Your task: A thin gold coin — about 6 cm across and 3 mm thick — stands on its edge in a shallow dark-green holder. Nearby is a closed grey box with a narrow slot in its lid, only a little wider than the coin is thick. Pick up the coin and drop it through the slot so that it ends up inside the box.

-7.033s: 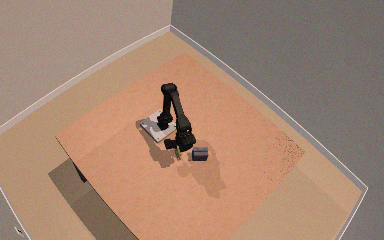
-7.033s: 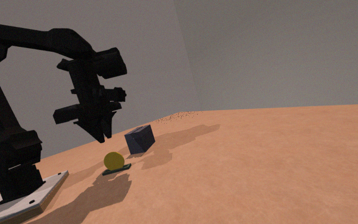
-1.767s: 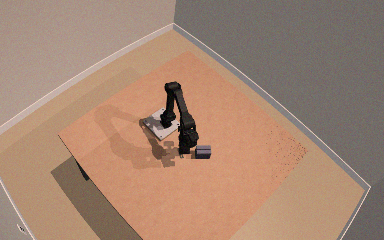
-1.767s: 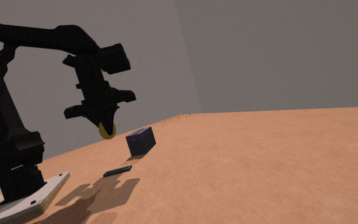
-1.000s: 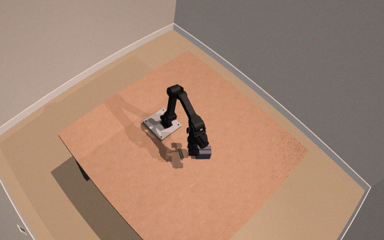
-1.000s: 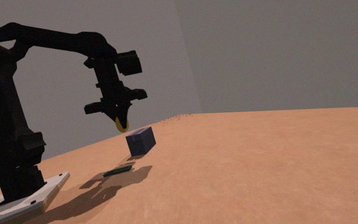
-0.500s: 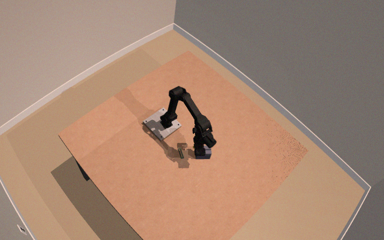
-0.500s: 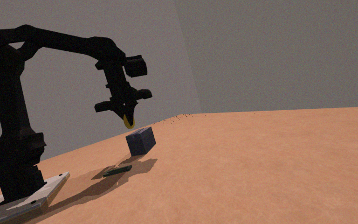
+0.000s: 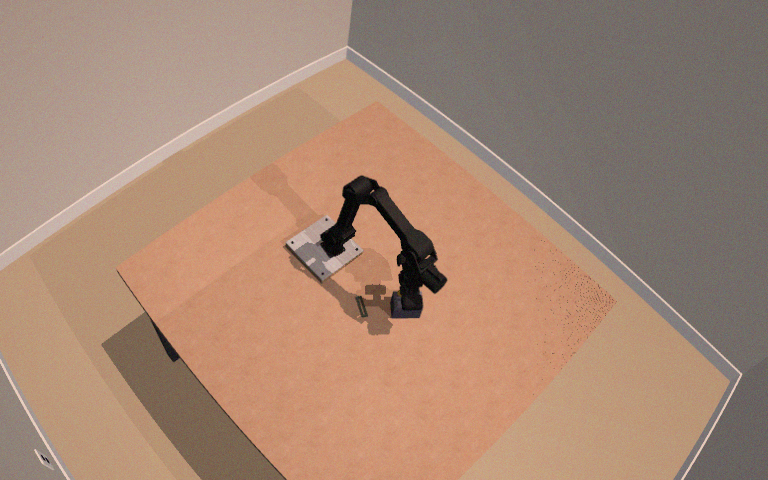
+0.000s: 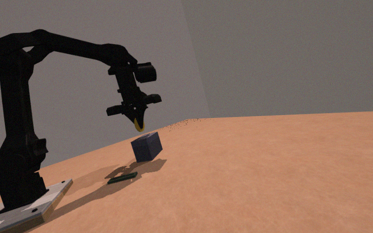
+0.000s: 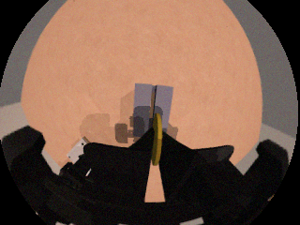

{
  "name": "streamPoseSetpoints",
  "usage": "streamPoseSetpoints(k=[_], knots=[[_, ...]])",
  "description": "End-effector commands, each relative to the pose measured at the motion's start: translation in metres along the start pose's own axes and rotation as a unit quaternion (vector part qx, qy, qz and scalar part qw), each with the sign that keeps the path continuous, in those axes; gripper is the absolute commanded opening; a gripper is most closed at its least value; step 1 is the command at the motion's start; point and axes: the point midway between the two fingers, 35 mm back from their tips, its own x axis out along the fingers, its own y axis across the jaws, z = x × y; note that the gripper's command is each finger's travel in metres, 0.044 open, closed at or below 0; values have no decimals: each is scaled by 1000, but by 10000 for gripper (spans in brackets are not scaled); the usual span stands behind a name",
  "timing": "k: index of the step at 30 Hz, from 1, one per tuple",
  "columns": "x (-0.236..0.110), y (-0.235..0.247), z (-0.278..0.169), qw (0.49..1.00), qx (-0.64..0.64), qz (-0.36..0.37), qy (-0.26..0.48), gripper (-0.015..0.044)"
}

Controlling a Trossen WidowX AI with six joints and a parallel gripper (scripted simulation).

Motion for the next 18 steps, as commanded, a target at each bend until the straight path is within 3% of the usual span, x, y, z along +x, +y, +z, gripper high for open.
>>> streamPoseSetpoints(k=[1, 18], knots=[[1, 1, 8, 1000, 2, 1, 3, 0], [1, 3, 12, 1000, 0, 1, -1, 0]])
